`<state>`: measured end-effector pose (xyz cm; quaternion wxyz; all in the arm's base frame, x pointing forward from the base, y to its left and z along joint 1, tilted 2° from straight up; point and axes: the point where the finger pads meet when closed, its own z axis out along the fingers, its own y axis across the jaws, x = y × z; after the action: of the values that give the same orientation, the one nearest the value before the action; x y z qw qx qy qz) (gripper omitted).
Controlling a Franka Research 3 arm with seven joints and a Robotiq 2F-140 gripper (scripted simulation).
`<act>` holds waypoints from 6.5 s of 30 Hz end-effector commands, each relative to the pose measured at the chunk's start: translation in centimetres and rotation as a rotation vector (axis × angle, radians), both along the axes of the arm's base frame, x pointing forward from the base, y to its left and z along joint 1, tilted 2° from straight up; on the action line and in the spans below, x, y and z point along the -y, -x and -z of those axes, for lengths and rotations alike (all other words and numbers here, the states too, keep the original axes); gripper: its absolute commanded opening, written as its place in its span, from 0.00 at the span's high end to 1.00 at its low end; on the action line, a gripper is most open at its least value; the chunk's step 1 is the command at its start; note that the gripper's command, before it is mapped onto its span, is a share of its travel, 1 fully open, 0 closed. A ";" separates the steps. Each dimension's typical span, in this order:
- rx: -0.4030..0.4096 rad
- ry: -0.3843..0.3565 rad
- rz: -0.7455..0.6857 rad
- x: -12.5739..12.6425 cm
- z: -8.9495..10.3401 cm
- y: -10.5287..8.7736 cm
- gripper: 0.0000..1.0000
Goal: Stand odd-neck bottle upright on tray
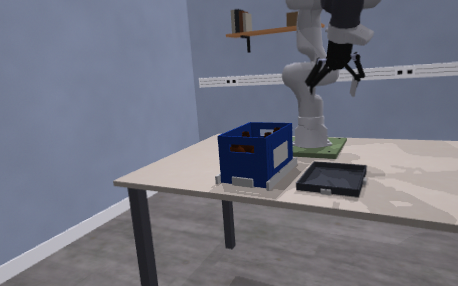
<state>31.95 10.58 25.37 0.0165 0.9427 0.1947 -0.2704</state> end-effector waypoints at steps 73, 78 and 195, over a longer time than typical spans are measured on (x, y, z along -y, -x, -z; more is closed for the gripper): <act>0.519 0.268 1.320 30.9 2.3 -7.5 0.00; 0.519 0.268 1.320 30.9 2.3 -7.5 0.00; 0.519 0.268 1.320 31.1 4.7 -7.7 0.56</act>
<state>39.46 -20.29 21.01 0.0117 0.8888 -0.4578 -0.0172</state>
